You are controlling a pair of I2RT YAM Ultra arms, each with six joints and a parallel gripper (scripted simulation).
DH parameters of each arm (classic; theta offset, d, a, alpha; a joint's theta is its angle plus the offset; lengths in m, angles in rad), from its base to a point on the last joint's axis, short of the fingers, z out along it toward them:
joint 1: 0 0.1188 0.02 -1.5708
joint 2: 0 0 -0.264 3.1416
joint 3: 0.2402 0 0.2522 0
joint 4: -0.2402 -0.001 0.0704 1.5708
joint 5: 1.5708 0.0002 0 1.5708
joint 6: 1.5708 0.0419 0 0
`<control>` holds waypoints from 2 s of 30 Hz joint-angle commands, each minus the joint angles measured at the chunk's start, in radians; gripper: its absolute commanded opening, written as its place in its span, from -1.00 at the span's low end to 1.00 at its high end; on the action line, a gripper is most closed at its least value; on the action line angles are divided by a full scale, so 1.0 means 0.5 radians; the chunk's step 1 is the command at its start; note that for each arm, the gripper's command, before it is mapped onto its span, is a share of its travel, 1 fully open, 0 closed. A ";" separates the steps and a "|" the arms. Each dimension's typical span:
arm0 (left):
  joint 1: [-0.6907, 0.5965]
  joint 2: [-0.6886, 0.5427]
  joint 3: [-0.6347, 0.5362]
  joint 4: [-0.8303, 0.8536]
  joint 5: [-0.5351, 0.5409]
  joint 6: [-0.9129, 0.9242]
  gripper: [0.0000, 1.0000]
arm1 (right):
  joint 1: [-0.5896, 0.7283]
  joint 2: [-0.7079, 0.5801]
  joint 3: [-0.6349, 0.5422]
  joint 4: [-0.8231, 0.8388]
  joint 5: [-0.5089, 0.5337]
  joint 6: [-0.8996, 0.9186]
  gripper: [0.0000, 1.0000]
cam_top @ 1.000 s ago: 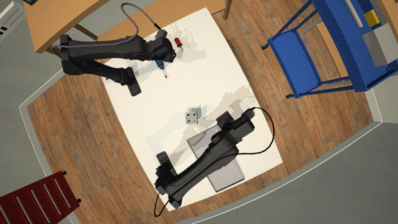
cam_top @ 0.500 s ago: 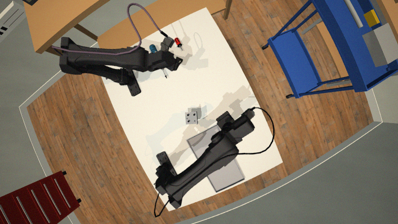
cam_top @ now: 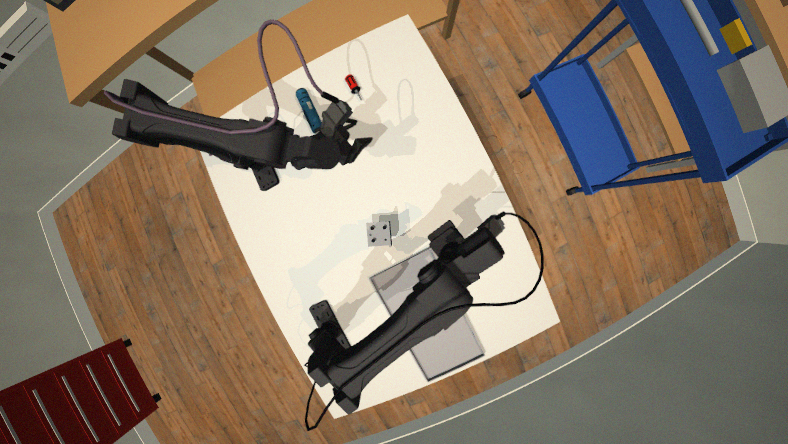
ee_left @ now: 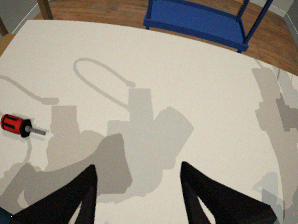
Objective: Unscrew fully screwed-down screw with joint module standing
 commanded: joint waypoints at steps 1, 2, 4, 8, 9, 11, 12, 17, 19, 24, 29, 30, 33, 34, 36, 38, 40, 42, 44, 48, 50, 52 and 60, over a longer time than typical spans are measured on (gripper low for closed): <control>-0.056 -0.061 0.067 0.111 -0.113 0.079 0.30 | -0.001 -0.023 0.025 -0.015 -0.001 -0.002 0.72; -0.095 -0.067 0.065 0.130 -0.140 0.094 0.30 | -0.001 -0.023 0.025 -0.015 -0.001 -0.002 0.72; -0.174 -0.077 0.064 0.171 -0.196 0.130 0.30 | -0.001 -0.023 0.025 -0.015 -0.001 -0.002 0.72; -0.328 -0.080 0.073 0.264 -0.310 0.222 0.30 | -0.001 -0.023 0.025 -0.015 -0.001 -0.002 0.72; -0.366 -0.058 0.077 0.291 -0.337 0.251 0.30 | -0.001 -0.023 0.025 -0.015 -0.001 -0.002 0.72; -0.439 -0.016 0.085 0.350 -0.387 0.314 0.30 | -0.001 -0.023 0.025 -0.015 -0.001 -0.002 0.72; -0.473 0.003 0.089 0.380 -0.411 0.347 0.30 | -0.001 -0.023 0.025 -0.015 -0.001 -0.002 0.72; -0.432 -0.032 0.079 0.415 -0.418 0.375 0.30 | -0.001 -0.023 0.025 -0.015 -0.001 -0.002 0.72; -0.545 -0.076 0.072 0.466 -0.468 0.413 0.30 | -0.001 -0.023 0.025 -0.015 -0.001 -0.002 0.72; -0.736 -0.088 0.077 0.570 -0.607 0.512 0.30 | -0.001 -0.023 0.025 -0.015 -0.001 -0.002 0.72; -0.923 -0.037 0.099 0.703 -0.740 0.654 0.30 | -0.001 -0.023 0.025 -0.015 -0.001 -0.002 0.72; -0.924 -0.035 0.096 0.720 -0.742 0.668 0.30 | -0.001 -0.023 0.025 -0.015 -0.001 -0.002 0.72; -0.889 -0.033 0.089 0.746 -0.746 0.689 0.30 | -0.001 -0.023 0.025 -0.015 -0.001 -0.002 0.72; -0.889 -0.033 0.089 0.746 -0.746 0.689 0.30 | -0.001 -0.023 0.025 -0.015 -0.001 -0.002 0.72; -0.996 -0.079 0.051 0.796 -0.795 0.729 0.30 | -0.001 -0.023 0.025 -0.015 -0.001 -0.002 0.72; -1.069 -0.086 0.045 0.830 -0.848 0.763 0.30 | -0.001 -0.023 0.025 -0.015 -0.001 -0.002 0.72; -1.145 -0.091 0.053 0.868 -0.903 0.801 0.30 | -0.001 -0.023 0.025 -0.015 -0.001 -0.002 0.72; -1.221 -0.092 0.074 0.909 -0.958 0.843 0.30 | -0.001 -0.023 0.025 -0.015 -0.001 -0.002 0.72; -1.296 -0.092 0.101 0.957 -1.012 0.891 0.30 | -0.001 -0.023 0.025 -0.015 -0.001 -0.002 0.72; -1.374 -0.084 0.102 1.048 -1.071 0.978 0.30 | -0.001 -0.023 0.025 -0.015 -0.001 -0.002 0.72; -1.361 -0.084 0.097 1.065 -1.074 0.991 0.30 | -0.001 -0.023 0.025 -0.015 -0.001 -0.002 0.72; -1.411 -0.089 0.092 1.097 -1.097 1.018 0.30 | -0.001 -0.023 0.025 -0.015 -0.001 -0.002 0.72; -1.708 -0.106 0.114 1.207 -1.309 1.139 0.30 | -0.001 -0.023 0.025 -0.015 -0.001 -0.002 0.72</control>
